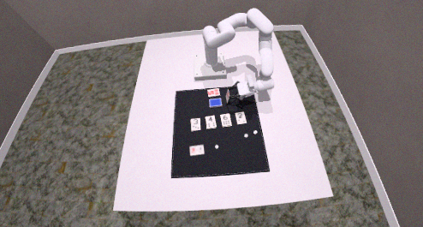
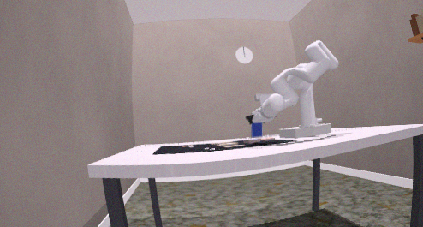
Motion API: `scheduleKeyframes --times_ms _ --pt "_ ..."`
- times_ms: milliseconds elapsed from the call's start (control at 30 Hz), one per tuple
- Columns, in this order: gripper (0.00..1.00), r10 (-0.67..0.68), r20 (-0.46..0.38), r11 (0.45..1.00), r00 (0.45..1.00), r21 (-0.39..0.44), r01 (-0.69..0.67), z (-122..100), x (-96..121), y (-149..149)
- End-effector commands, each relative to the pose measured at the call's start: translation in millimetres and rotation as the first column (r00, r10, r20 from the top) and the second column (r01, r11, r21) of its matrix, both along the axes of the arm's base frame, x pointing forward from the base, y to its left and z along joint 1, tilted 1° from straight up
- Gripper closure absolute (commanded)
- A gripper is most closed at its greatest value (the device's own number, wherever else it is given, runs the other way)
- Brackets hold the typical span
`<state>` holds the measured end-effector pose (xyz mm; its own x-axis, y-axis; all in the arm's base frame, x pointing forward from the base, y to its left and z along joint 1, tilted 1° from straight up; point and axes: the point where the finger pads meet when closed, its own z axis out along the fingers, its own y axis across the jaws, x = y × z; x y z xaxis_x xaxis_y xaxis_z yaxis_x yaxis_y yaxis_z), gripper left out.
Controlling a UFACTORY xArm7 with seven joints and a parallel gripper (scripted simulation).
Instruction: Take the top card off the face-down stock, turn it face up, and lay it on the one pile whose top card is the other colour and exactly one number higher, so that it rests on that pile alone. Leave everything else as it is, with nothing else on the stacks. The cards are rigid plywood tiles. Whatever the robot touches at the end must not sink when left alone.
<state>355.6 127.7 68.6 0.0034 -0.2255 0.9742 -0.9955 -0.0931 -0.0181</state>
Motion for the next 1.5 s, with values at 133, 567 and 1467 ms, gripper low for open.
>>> scheduleKeyframes --times_ms 133,567,1467 --pt "0.26 -0.001 0.004 1.000 1.000 -0.014 0.001 1.1 0.8 0.5" --pt "0.26 -0.001 0.004 1.000 1.000 -0.015 0.001 1.0 0.8 0.5" --pt "0.26 -0.001 0.004 1.000 1.000 -0.015 0.001 -5.8 0.8 -0.7"
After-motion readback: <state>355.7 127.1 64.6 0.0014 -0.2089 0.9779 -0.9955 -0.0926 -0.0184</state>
